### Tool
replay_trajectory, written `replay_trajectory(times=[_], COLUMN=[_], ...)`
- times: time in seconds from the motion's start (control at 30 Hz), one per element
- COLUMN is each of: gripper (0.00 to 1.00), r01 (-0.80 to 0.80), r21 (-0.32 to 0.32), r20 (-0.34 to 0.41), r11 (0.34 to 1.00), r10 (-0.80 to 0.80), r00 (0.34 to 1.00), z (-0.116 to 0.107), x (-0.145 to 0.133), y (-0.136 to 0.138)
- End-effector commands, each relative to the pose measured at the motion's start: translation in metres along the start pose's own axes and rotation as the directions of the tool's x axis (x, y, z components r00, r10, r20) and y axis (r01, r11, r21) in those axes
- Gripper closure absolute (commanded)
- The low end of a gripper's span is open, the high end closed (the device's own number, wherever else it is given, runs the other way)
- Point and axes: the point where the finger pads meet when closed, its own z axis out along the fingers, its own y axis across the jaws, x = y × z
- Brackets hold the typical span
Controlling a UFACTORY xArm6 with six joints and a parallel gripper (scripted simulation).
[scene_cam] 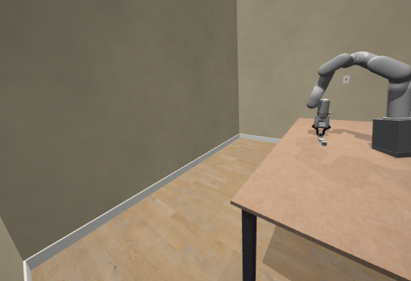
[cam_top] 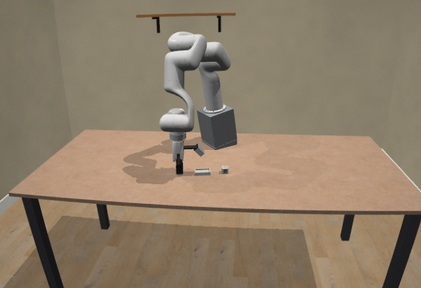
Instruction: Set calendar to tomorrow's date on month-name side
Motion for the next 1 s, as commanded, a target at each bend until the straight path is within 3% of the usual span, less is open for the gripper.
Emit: replay_trajectory(times=[0.0,0.97], gripper=[0.73,0.73], r01=[0.000,0.000], r21=[-0.002,-0.002], r20=[0.001,0.001], r11=[1.000,1.000], r10=[0.000,0.000], r00=[1.000,1.000], z=[-0.0001,0.0026], x=[-0.0006,-0.0006], y=[0.0012,0.0012])
